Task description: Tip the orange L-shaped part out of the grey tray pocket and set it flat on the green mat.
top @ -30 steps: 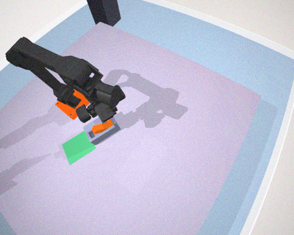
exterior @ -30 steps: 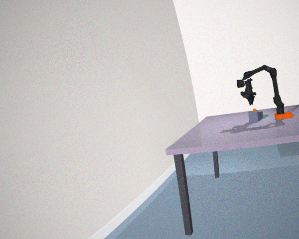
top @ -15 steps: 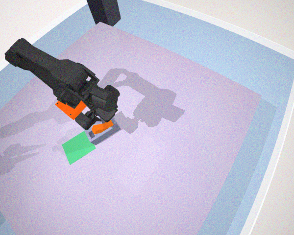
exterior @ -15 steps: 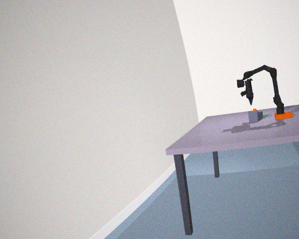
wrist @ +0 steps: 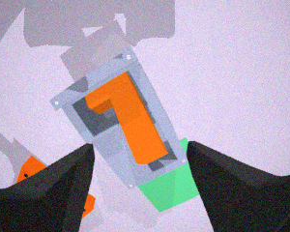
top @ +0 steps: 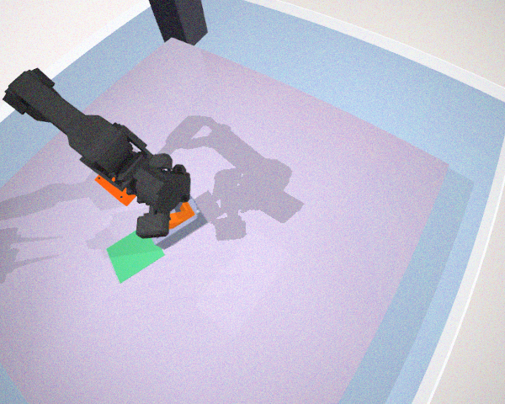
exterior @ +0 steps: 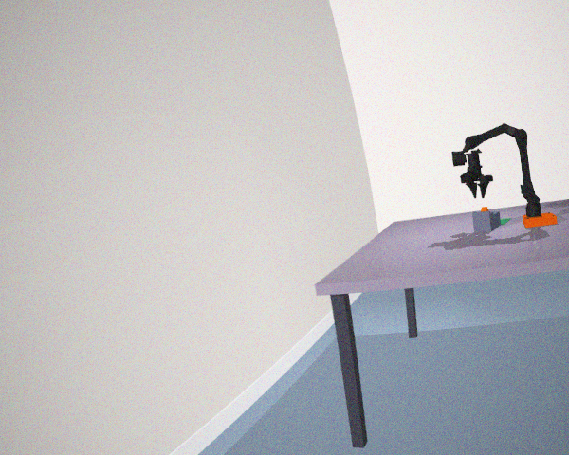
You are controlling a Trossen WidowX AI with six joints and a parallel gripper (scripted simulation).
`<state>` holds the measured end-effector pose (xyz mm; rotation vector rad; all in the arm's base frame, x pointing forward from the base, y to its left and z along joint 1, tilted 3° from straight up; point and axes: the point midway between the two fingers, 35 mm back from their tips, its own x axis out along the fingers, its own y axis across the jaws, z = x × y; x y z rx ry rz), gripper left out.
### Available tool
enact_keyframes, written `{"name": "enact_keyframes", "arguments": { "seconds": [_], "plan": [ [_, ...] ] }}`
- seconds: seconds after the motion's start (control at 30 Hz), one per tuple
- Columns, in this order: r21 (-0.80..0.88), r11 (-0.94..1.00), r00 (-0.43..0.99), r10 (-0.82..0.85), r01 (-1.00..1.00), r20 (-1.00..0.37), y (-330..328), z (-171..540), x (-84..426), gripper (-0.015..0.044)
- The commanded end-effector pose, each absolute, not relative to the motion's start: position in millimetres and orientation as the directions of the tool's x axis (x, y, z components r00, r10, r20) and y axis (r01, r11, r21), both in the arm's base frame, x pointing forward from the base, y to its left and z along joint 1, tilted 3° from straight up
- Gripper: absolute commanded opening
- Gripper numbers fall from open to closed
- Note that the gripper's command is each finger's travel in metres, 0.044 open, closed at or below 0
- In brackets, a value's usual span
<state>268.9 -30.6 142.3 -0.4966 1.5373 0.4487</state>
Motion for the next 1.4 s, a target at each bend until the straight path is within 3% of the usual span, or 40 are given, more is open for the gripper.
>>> {"name": "enact_keyframes", "arguments": {
  "seconds": [0.0,1.37],
  "plan": [
    [-0.001,0.449,-0.022,-0.044,-0.893,-0.999,-55.2,144.0,251.4,0.0280],
    [-0.001,0.449,-0.021,-0.044,-0.893,-0.999,-58.0,86.6,251.3,0.0280]
  ]
}}
